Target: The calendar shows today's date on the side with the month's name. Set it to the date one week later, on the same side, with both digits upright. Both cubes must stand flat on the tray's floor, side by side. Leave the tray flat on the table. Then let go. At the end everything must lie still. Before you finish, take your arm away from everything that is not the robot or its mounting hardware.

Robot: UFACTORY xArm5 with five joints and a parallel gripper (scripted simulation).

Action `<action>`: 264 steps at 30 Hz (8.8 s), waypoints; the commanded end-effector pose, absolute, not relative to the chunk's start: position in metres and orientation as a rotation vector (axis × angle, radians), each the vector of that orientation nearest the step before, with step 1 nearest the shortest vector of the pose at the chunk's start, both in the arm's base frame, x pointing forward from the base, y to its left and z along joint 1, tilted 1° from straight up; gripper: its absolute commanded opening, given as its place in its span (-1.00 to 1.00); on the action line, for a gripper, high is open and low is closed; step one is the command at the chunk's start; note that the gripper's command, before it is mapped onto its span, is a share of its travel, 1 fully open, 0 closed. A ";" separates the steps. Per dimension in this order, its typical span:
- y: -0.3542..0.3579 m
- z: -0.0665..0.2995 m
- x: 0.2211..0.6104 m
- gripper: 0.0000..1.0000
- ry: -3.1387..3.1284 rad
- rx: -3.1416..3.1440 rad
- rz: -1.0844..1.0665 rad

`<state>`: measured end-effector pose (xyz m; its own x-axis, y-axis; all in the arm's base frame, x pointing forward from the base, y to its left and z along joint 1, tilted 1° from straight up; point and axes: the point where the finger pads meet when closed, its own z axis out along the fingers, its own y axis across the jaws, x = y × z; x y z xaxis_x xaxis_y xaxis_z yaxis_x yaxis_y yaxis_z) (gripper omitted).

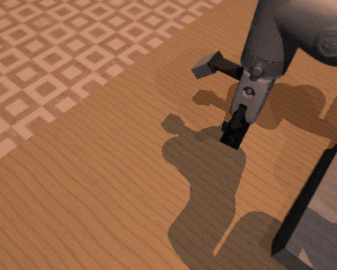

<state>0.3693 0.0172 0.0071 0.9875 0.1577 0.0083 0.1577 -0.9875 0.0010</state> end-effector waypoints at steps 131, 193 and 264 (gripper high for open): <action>0.017 -0.018 0.371 -0.47 0.248 3.131 0.018; 0.018 0.081 0.370 -0.47 0.248 3.131 0.018; 0.040 0.078 0.368 -0.47 2.372 2.048 0.013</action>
